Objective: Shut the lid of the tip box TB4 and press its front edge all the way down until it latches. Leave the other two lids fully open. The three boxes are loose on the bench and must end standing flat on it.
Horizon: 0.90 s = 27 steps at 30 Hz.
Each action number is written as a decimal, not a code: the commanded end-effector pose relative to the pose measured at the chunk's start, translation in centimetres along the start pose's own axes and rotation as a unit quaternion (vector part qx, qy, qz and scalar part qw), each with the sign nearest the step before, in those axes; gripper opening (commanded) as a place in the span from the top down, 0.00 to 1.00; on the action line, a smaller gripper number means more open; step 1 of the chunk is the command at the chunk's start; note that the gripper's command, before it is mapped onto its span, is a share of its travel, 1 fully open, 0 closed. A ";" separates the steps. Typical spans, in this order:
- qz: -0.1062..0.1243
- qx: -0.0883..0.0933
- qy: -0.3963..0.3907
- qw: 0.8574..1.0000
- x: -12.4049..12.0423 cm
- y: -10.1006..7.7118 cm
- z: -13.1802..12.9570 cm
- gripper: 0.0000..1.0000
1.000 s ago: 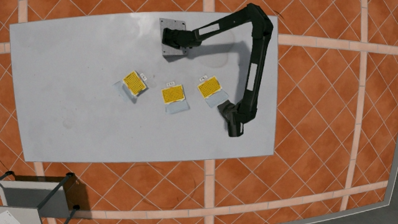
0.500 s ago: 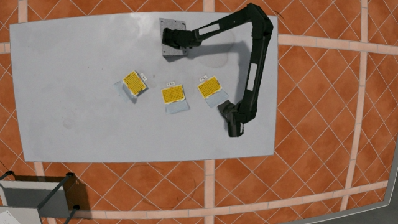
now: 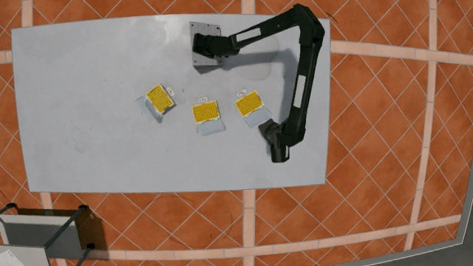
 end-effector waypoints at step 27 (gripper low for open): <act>-0.003 0.003 -0.002 1.000 0.3 1.2 -0.3 1.00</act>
Point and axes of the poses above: the point where the finger pads meet when closed, its own y axis out along the fingers, its own z axis across the jaws, x = y × z, the point moved 8 cm from there along -y, back along the fingers, and after that the axes turned 11 degrees about -y, right-handed, at the moved point
